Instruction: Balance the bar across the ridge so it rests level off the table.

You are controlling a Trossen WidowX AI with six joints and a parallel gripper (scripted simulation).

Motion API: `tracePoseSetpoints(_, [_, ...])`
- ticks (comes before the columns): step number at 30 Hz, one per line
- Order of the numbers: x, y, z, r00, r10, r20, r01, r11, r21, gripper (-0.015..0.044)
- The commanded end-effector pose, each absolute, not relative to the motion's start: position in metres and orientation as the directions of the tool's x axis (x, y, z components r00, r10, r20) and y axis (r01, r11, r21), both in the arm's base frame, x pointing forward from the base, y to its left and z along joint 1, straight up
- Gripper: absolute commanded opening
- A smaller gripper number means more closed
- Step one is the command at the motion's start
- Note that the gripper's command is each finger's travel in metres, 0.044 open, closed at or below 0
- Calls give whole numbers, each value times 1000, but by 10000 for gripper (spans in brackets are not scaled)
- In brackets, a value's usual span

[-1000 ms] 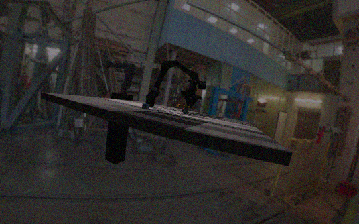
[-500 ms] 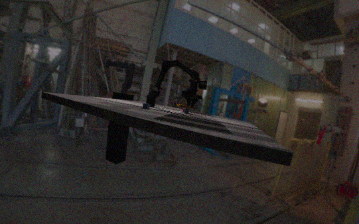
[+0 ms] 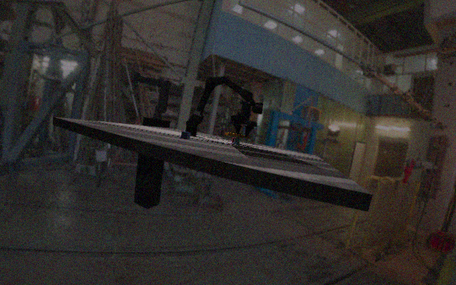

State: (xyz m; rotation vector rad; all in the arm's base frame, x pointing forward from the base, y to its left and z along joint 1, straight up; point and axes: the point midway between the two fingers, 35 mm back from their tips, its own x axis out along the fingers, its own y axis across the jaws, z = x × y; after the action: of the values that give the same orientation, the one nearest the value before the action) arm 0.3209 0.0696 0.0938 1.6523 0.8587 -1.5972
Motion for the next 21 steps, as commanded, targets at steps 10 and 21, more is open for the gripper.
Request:
tracePoseSetpoints(10, [320,69,186,32,4,-999,831,-555,24,440])
tracePoseSetpoints(21, [318,69,194,31,4,-999,831,-555,24,440])
